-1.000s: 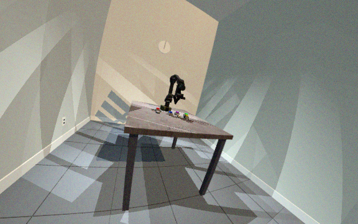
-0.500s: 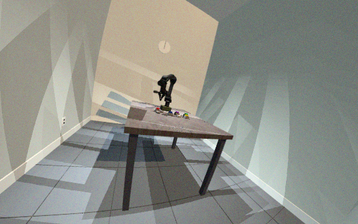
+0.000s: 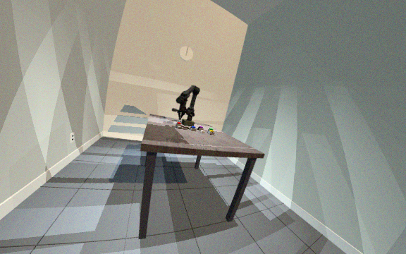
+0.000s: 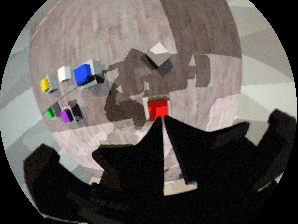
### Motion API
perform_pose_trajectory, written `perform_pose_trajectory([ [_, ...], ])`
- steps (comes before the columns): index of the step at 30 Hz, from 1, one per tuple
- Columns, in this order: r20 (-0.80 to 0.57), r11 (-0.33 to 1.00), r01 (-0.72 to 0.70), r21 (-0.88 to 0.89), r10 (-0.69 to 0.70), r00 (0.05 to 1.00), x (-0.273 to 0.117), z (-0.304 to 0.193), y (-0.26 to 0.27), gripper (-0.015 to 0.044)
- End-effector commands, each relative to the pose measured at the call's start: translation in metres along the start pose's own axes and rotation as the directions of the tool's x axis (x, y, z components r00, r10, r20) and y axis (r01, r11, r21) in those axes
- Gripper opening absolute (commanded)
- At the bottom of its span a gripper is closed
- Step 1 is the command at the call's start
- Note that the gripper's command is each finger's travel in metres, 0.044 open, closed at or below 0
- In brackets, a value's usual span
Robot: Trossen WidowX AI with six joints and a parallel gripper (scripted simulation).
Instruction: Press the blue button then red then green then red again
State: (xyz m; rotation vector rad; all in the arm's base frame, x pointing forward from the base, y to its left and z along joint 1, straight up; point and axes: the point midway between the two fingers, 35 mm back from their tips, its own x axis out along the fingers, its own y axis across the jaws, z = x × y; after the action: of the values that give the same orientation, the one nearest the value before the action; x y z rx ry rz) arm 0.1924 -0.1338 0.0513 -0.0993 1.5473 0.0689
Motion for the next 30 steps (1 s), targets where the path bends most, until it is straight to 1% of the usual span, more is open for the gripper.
perform_pose_trajectory([
  [1,-0.005,1.0,-0.005,-0.004,0.005,1.0,0.007,-0.001,0.001,0.002],
  [19,-0.005,1.0,-0.005,-0.004,0.005,1.0,0.036,-0.002,0.001,0.002],
  [30,-0.005,1.0,-0.005,-0.004,0.005,1.0,0.037,-0.002,0.001,0.002],
])
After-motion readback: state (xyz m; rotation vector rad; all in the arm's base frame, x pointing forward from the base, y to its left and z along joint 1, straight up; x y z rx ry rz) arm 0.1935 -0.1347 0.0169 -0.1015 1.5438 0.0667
